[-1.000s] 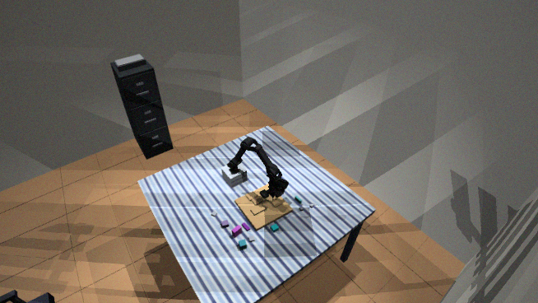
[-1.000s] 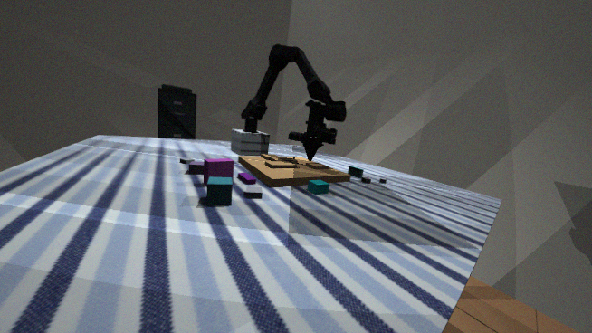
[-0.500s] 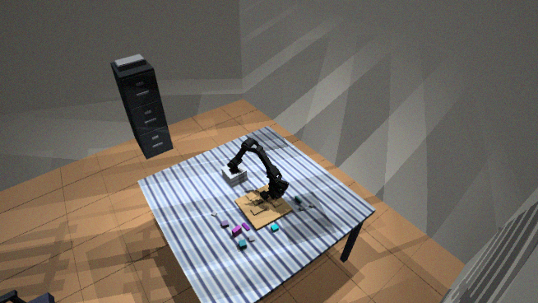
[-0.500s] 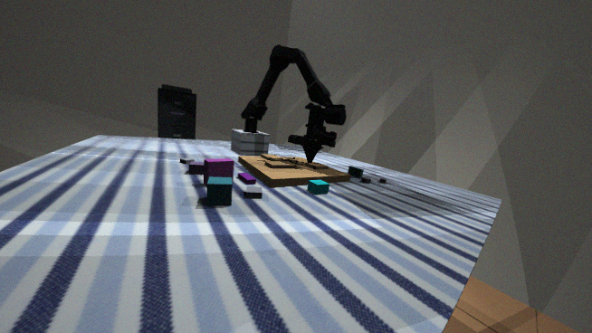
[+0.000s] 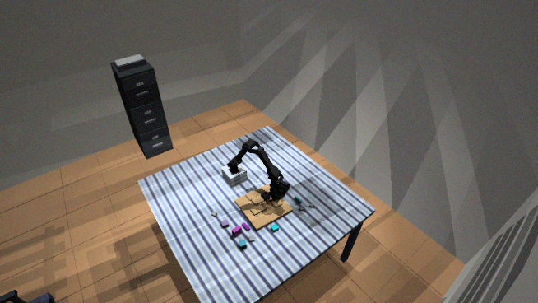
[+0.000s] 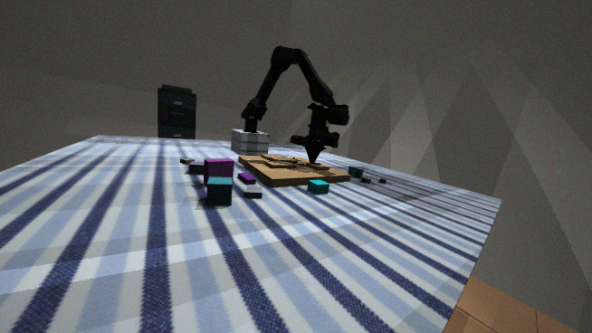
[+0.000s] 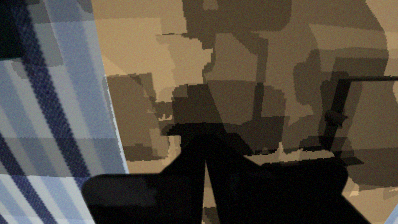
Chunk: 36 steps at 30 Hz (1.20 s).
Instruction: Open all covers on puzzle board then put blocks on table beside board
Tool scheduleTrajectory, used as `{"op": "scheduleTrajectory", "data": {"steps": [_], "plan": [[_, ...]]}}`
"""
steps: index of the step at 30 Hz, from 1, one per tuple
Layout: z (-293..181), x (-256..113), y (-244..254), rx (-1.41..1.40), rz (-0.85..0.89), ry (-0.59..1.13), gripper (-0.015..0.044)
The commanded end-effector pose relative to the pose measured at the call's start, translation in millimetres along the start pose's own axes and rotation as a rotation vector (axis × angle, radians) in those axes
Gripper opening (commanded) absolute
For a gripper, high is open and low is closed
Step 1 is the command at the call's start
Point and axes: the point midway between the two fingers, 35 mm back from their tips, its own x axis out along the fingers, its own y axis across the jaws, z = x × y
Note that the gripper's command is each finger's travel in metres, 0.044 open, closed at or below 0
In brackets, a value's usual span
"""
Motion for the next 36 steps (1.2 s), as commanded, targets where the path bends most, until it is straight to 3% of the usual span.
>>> {"op": "scheduleTrajectory", "data": {"steps": [1,36], "plan": [[6.3,-1.2,1.5,-0.004,0.006,-0.005,0.0000],[41.9,-1.5,2.2,-0.004,0.006,-0.007,0.0000]]}}
